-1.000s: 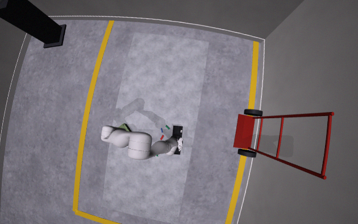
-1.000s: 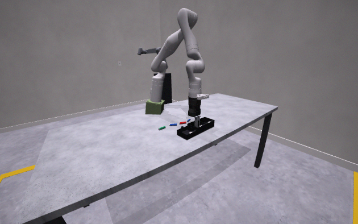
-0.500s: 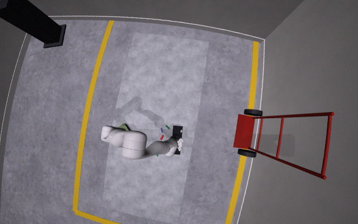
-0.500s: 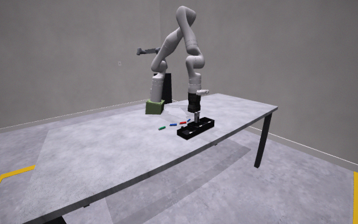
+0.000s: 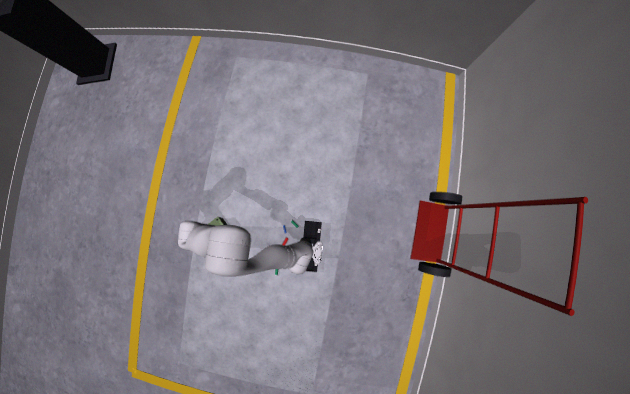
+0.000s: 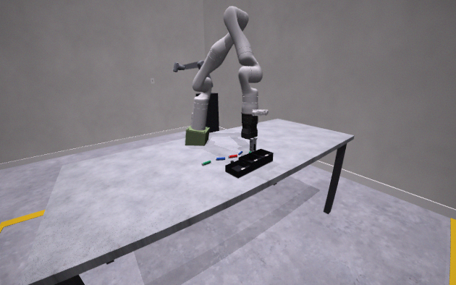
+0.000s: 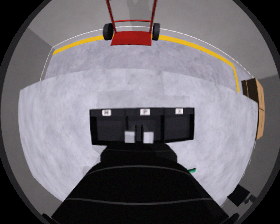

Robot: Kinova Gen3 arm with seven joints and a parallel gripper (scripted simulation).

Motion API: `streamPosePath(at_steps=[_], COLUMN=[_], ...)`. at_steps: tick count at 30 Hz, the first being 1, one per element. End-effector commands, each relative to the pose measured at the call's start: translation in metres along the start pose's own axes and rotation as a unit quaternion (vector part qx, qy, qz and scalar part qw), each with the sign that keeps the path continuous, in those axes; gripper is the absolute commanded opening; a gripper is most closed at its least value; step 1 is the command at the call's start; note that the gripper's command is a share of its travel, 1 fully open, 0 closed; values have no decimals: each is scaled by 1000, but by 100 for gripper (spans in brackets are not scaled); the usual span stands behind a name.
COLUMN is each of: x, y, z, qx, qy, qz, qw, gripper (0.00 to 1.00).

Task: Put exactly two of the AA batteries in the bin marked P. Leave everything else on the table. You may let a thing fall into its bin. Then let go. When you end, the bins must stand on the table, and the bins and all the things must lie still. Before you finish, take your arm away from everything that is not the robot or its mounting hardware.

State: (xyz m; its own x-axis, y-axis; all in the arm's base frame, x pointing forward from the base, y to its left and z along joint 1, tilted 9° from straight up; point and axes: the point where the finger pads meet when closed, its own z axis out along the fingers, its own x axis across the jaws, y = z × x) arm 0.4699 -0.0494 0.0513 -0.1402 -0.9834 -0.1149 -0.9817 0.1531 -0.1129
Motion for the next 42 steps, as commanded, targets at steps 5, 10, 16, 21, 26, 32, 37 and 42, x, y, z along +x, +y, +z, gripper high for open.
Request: streamPosePath(at_steps=[5,10,16,21,26,32,37,42], x=[-31,-56,-75,-75,-75,-75,-75,-75], y=[0,2,3,3,3,3,3,3], z=[-1,-1,-1,-1,12,28,36,49], qx=[1,1,1,1,1,1,1,1], qy=[-1,-1,-1,-1,-1,-1,-1,-1], qz=[-11,-11,-11,-11,-11,-11,-11,-11], qw=[1000,1000,1000,1000,1000,1000,1000,1000], gripper=[31,31,31,31,31,31,31,31])
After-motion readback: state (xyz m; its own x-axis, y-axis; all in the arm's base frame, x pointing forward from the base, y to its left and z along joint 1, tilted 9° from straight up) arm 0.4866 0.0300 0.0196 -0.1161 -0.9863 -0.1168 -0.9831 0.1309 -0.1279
